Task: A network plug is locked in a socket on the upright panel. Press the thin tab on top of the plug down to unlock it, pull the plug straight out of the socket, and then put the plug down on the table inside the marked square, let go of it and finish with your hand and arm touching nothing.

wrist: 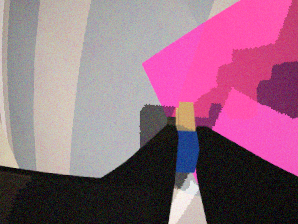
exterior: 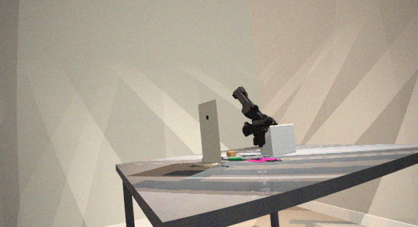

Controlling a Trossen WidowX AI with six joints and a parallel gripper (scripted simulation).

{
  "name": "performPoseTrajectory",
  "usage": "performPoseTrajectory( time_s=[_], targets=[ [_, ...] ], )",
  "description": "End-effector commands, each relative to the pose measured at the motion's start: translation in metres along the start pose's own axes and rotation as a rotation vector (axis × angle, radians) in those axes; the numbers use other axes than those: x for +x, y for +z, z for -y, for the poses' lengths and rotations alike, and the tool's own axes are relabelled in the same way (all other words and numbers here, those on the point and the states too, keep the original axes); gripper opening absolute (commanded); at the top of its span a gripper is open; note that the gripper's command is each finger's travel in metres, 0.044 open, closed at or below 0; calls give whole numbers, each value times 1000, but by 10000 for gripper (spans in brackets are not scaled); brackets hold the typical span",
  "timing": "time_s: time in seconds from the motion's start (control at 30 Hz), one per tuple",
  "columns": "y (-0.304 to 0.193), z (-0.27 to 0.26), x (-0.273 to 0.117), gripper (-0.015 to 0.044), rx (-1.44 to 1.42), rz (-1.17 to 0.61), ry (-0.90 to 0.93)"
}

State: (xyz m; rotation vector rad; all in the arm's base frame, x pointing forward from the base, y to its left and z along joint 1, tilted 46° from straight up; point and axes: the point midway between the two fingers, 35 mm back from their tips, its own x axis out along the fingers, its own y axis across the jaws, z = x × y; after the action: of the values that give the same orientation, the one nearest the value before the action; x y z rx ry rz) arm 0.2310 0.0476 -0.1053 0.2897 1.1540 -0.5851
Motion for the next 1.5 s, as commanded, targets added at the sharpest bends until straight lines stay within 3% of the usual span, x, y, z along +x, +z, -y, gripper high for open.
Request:
performPoseTrajectory(
  time_s=[0.0,1.47],
  targets=[
    [-3,8,8,0,-7,-11,-14],
    [0,28,32,0,-8,-9,-16]
  ],
)
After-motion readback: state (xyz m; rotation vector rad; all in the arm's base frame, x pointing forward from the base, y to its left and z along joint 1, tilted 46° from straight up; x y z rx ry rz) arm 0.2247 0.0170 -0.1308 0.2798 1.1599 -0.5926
